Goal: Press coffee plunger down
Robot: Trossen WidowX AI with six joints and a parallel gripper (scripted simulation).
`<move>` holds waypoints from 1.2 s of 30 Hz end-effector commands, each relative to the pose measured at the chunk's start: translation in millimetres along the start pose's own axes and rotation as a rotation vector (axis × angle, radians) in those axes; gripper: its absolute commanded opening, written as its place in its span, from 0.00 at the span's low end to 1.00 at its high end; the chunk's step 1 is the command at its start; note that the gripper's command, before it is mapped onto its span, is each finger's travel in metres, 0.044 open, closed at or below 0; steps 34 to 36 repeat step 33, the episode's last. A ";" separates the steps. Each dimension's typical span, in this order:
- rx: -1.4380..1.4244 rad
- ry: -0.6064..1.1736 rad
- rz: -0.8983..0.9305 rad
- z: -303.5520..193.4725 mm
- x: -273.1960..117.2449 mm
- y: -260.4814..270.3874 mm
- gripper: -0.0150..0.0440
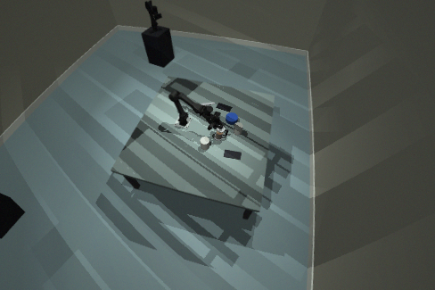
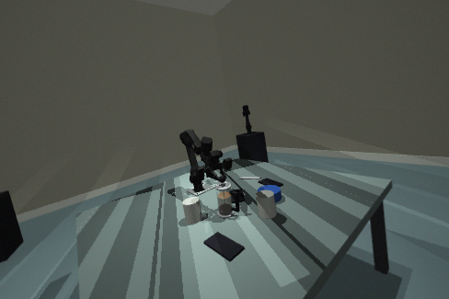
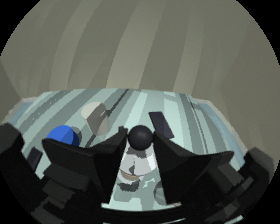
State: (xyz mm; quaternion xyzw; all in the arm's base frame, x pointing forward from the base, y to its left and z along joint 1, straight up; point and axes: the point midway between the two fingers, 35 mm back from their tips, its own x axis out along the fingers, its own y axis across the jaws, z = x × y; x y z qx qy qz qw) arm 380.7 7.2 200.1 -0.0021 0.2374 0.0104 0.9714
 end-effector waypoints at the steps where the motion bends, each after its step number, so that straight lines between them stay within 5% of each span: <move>1: 0.000 0.001 0.000 -0.2 0.0 0.0 0.61; 10: 0.000 0.001 0.000 -0.2 0.0 0.0 1.00; 23: 0.005 0.015 -0.002 57.6 -60.7 -1.7 1.00; 36: 0.005 0.015 -0.002 53.3 -58.3 -1.7 1.00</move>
